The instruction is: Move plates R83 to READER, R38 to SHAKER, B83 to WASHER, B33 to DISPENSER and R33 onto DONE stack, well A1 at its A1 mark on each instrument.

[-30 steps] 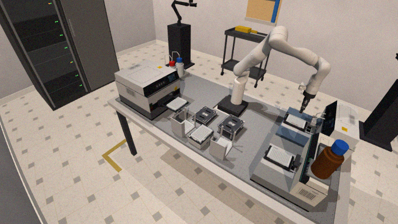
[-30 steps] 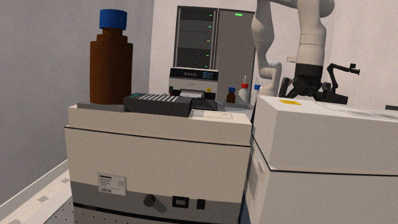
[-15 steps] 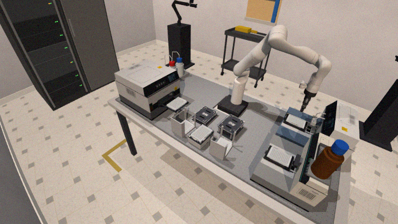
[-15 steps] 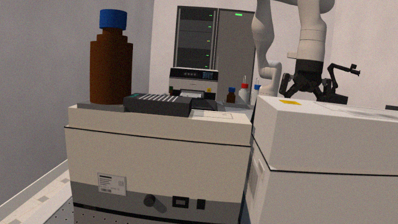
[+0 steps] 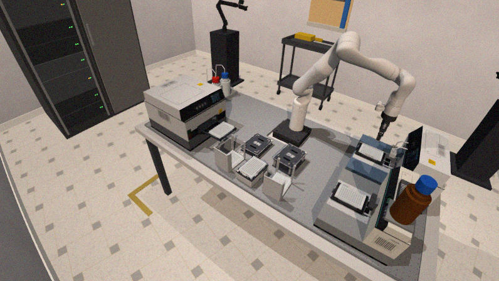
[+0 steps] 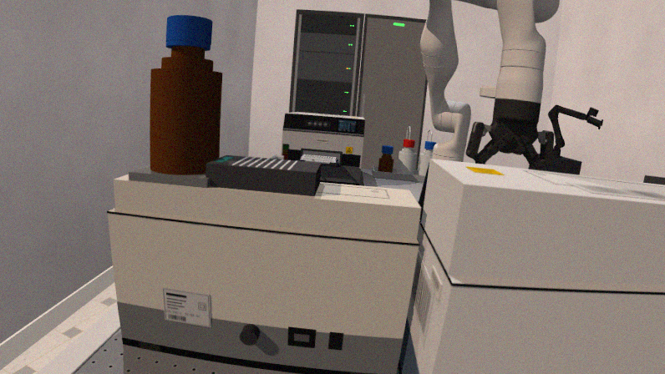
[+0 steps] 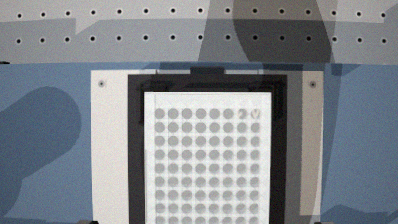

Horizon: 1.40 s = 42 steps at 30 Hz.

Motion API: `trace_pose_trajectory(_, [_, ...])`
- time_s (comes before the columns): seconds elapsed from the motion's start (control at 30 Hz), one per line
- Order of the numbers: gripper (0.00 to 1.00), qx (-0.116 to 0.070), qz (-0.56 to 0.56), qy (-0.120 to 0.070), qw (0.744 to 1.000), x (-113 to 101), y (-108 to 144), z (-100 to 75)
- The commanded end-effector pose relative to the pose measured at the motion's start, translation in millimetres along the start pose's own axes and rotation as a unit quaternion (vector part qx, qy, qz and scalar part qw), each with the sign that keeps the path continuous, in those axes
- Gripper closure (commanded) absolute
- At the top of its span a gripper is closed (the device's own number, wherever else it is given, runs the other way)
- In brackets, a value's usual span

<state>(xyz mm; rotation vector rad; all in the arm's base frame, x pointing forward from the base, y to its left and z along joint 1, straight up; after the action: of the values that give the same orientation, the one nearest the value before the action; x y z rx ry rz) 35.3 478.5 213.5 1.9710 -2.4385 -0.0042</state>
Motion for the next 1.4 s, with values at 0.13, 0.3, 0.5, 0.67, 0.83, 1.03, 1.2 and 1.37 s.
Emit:
trace_pose_trajectory(0.13, [0.0,0.0,0.0,-0.002,1.0,0.0,0.8,-1.7])
trace_pose_trajectory(0.3, [0.0,0.0,0.0,-0.002,1.0,0.2,1.0,-1.7])
trace_pose_trajectory(0.5, [0.0,0.0,0.0,-0.002,1.0,0.3,1.1,-1.7])
trace_pose_trajectory(0.67, [0.0,-0.004,0.002,-0.003,1.0,4.6,2.7,-3.6])
trace_pose_trajectory(0.83, [0.0,-0.004,0.004,-0.003,1.0,20.9,-0.6,-3.4])
trace_pose_trajectory(1.03, [0.0,-0.004,0.003,-0.003,1.0,33.9,-3.4,-3.3])
trace_pose_trajectory(1.2, [0.0,-0.004,0.003,-0.002,1.0,50.4,-6.5,-3.1])
trace_pose_trajectory(1.37, [0.0,-0.004,0.002,-0.002,1.0,66.5,-9.7,-3.0])
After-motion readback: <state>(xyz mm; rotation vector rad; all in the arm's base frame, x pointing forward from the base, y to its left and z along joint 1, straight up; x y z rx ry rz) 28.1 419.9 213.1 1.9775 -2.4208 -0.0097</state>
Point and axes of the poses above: the point where the finger pads meet when closed, its own z axis out along the fingers, its own y axis across the jaws, x = y × z, the point moved 3 cm from there along -z, back along the fingers, and after that the axes turned 10 degrees about z, right-handed, at the moved point
